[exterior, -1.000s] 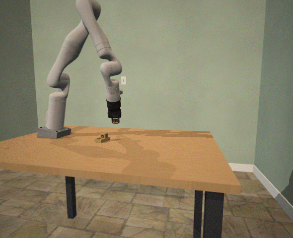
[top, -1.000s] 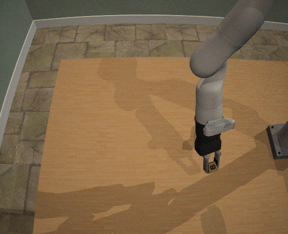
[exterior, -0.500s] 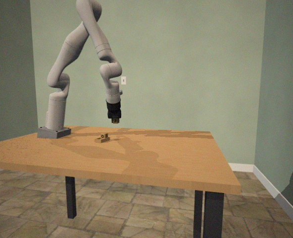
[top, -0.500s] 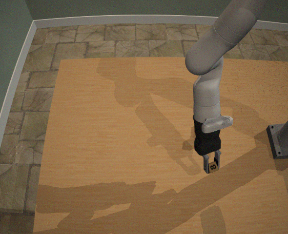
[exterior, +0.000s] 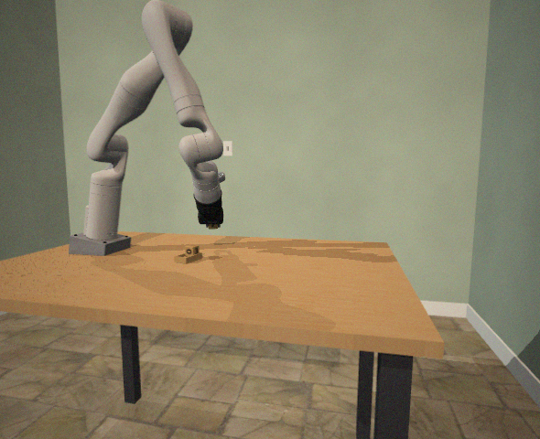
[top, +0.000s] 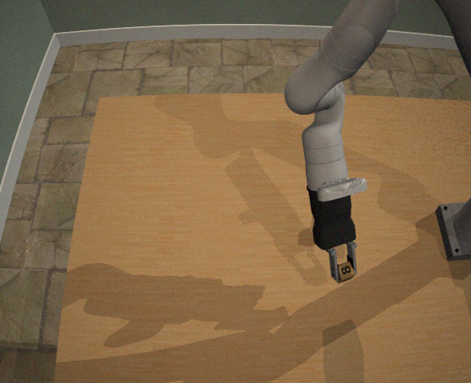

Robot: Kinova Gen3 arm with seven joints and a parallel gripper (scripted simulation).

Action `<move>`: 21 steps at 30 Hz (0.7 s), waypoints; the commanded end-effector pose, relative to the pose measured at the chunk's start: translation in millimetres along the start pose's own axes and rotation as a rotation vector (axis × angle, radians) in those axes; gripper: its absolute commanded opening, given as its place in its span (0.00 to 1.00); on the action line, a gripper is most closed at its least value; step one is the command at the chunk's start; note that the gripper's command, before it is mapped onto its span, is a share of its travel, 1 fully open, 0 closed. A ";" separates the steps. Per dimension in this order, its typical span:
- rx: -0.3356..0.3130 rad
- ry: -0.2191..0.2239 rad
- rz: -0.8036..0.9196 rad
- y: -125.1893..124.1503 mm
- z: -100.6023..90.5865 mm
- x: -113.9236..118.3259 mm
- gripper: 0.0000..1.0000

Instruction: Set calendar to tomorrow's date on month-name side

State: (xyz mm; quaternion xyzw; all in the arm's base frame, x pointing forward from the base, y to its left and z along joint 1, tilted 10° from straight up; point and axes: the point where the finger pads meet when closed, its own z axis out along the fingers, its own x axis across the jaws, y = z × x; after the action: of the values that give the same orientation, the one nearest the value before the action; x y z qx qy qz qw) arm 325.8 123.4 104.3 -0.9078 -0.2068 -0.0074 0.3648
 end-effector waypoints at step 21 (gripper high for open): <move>0.004 0.000 0.005 2.7 2.2 -0.8 0.57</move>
State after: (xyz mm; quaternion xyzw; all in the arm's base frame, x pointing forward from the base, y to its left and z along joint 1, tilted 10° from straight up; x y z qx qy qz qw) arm 325.8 122.8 101.2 -0.9077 -0.2044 -0.0060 0.3664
